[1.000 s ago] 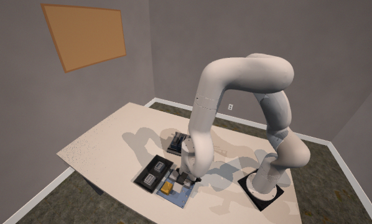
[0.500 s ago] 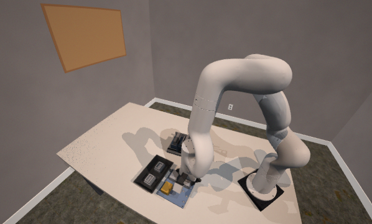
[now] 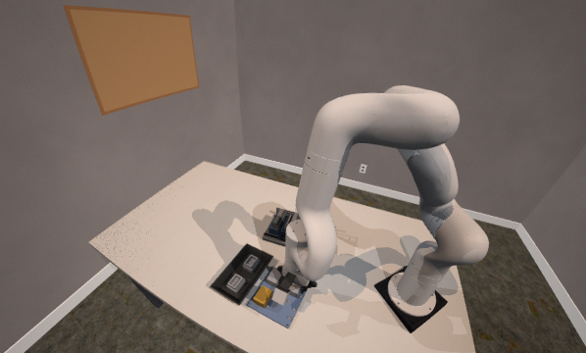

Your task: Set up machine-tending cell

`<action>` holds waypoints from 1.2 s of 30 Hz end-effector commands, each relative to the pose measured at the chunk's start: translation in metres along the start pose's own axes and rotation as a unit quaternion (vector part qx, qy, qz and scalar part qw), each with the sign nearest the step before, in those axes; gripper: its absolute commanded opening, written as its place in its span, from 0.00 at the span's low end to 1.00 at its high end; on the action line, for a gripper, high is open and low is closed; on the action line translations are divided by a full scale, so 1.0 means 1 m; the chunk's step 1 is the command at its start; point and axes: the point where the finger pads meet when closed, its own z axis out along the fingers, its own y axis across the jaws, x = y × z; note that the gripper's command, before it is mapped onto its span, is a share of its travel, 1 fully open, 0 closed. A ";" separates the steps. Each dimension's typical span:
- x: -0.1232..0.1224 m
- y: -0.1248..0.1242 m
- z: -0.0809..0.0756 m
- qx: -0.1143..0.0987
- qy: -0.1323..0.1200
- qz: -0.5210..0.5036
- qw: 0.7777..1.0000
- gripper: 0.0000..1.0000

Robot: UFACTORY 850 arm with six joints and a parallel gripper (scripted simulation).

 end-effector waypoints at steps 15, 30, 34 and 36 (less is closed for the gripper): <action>0.000 0.001 0.000 -0.001 0.000 0.000 1.000 0.00; 0.000 0.001 0.000 -0.001 0.000 0.000 1.000 0.00; 0.000 0.001 0.000 -0.001 0.000 0.000 1.000 0.00; 0.000 0.001 0.000 -0.001 0.000 0.000 1.000 0.00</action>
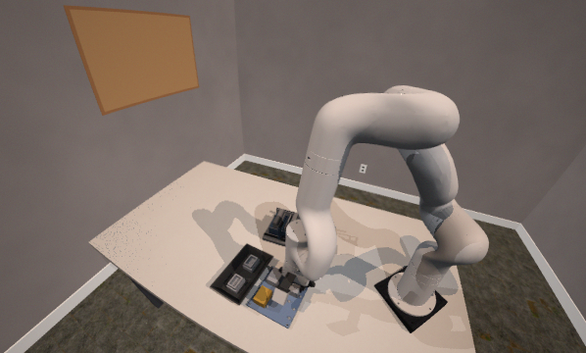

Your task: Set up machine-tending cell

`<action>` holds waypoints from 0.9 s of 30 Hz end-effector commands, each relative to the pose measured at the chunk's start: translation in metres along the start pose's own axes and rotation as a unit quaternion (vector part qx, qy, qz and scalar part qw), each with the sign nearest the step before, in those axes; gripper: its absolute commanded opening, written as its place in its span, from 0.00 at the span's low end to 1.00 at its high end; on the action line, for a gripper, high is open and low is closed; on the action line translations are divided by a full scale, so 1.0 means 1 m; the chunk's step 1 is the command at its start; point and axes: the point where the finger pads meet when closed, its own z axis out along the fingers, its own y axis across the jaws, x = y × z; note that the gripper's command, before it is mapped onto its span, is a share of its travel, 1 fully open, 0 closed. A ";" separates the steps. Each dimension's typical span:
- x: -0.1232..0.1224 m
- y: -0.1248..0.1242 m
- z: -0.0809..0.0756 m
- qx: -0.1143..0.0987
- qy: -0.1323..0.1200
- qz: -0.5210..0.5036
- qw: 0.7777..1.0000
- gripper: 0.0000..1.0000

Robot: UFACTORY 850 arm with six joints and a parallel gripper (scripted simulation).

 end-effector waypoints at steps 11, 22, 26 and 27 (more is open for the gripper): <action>0.000 0.001 0.000 -0.001 0.000 0.000 1.000 0.00; 0.000 0.001 -0.001 -0.001 0.000 0.000 1.000 0.00; 0.000 0.001 -0.004 -0.001 0.000 0.000 1.000 0.00; 0.000 0.001 -0.005 -0.001 0.000 0.000 1.000 0.00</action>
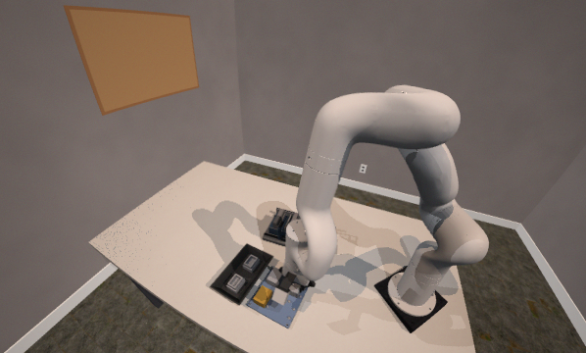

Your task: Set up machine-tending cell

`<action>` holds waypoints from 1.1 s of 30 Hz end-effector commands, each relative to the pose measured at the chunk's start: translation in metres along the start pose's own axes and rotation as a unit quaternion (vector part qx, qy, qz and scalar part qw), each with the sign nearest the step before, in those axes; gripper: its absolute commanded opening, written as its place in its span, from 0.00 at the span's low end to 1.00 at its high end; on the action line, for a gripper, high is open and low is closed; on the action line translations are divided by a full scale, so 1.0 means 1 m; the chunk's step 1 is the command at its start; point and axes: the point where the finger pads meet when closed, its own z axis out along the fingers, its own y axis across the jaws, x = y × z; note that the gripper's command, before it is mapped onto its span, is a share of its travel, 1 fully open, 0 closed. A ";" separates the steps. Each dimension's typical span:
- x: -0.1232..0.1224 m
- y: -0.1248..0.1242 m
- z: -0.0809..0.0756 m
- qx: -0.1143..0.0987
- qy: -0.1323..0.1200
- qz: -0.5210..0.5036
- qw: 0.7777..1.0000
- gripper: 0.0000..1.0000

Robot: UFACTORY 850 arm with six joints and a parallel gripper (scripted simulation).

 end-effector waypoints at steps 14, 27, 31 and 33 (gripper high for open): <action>0.000 0.001 -0.040 -0.001 0.001 0.000 1.000 0.00; 0.000 0.001 -0.098 -0.001 0.001 0.000 1.000 0.00; 0.000 0.001 -0.111 -0.001 0.001 0.000 1.000 0.00; 0.000 0.001 -0.114 -0.001 0.001 0.000 1.000 0.00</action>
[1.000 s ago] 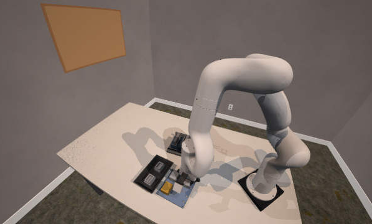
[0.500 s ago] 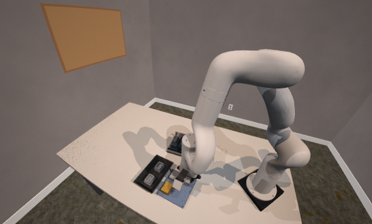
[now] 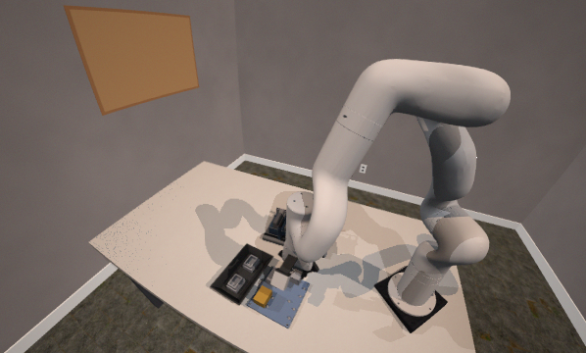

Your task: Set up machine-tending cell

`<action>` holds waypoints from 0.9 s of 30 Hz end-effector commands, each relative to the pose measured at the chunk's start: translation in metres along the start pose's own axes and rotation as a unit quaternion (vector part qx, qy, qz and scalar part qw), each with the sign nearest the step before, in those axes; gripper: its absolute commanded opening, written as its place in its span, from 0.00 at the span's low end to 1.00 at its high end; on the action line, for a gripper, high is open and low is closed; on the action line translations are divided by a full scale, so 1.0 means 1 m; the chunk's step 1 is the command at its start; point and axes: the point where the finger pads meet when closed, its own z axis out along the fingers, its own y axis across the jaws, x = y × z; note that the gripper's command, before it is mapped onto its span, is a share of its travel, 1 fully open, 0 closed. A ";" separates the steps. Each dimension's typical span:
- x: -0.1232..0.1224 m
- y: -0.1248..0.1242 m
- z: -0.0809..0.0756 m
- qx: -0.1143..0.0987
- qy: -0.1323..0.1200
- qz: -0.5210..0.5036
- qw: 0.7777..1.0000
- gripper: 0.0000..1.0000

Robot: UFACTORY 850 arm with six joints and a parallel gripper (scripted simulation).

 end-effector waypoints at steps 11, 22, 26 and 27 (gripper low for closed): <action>-0.005 0.008 -0.016 0.000 0.001 -0.002 1.000 0.00; -0.065 0.075 -0.016 0.001 0.000 -0.023 1.000 0.00; -0.087 0.093 -0.016 0.001 0.000 -0.029 1.000 0.00; -0.092 0.097 -0.016 0.001 0.000 -0.031 1.000 0.00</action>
